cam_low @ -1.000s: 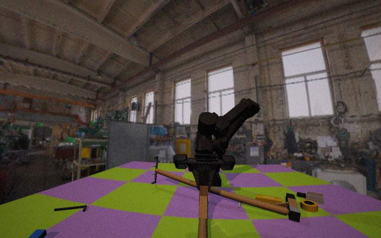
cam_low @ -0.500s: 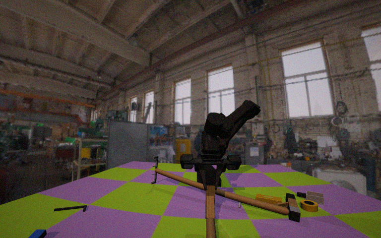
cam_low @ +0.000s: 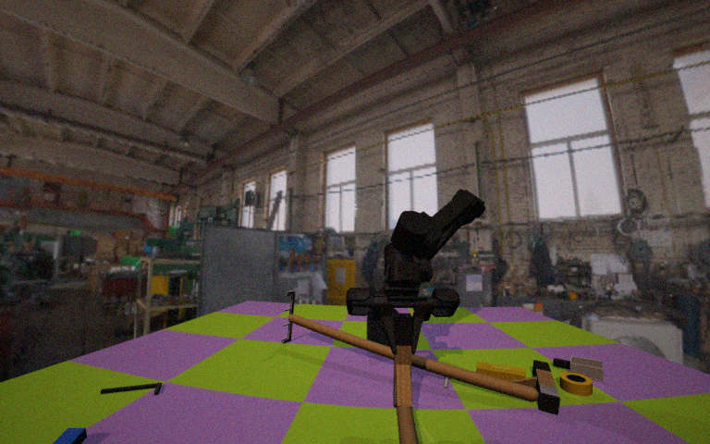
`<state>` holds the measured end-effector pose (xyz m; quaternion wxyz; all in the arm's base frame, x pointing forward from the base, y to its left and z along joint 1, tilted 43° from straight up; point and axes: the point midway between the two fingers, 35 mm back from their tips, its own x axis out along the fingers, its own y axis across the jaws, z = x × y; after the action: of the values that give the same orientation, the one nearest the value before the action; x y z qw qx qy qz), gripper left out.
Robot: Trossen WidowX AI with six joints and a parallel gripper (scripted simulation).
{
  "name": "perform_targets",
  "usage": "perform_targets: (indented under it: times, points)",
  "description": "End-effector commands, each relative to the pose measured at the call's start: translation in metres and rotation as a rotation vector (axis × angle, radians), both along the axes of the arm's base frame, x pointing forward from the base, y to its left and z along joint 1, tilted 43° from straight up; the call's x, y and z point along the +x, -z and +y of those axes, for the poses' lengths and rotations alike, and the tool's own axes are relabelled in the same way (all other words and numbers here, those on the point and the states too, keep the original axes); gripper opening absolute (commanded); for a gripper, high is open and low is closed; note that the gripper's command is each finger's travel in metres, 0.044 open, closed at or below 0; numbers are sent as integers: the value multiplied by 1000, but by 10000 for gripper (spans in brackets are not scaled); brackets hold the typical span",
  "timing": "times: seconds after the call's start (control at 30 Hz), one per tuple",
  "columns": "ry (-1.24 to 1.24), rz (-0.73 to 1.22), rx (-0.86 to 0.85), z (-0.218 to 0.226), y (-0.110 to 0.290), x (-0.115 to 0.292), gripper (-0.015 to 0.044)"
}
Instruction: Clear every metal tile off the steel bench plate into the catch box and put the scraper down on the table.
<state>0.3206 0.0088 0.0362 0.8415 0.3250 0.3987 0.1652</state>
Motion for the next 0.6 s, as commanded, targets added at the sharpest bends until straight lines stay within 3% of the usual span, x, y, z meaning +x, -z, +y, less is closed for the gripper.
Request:
perform_targets:
  times: [0.0,0.57]
  points:
    - [3,-9,-3,1,-5,1,0]
    - [-1,-13,-3,4,-10,22,0]
